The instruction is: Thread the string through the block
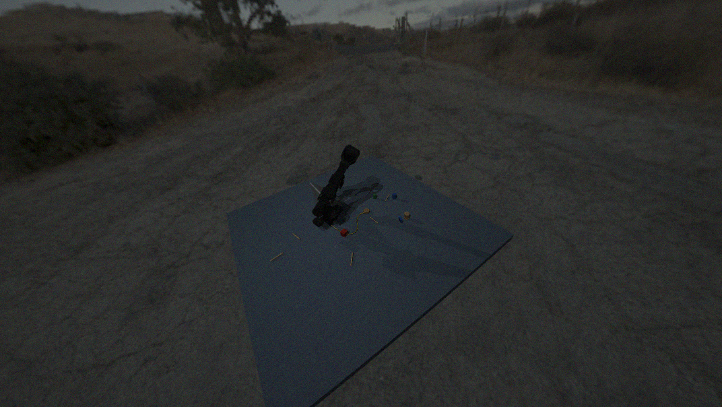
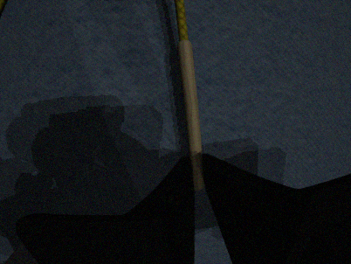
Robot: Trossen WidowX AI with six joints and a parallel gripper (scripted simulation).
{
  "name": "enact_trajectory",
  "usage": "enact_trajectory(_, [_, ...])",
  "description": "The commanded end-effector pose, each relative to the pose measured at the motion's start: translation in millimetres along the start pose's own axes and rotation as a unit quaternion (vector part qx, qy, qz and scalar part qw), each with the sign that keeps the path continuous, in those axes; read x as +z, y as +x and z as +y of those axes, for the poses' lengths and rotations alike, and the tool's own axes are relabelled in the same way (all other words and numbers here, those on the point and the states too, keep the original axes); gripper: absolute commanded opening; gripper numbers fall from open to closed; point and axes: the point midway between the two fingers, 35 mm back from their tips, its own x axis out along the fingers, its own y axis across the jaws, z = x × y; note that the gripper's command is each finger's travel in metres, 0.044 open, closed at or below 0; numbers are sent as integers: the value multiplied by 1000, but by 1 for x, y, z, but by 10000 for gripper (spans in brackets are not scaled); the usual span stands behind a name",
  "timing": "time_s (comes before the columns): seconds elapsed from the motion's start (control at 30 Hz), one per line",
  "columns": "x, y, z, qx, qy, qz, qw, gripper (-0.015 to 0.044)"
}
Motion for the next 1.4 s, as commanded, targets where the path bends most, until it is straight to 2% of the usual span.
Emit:
enact_trajectory(0.0, [-5,4,2,6,1,3,1000,0])
enact_trajectory(0.4, [-5,4,2,6,1,3,1000,0])
enact_trajectory(0.67, [-1,-8,-1,2,2,0,1000,210])
enact_trajectory(0.83, [1,-76,-3,-2,1,1,1000,210])
enact_trajectory(1.03, [0,-79,-2,-2,1,1,1000,210])
enact_trajectory(1.3, [3,-86,-6,-7,2,-5,1000,420])
enact_trajectory(1.37, [3,-102,-6,-7,2,-4,1000,440])
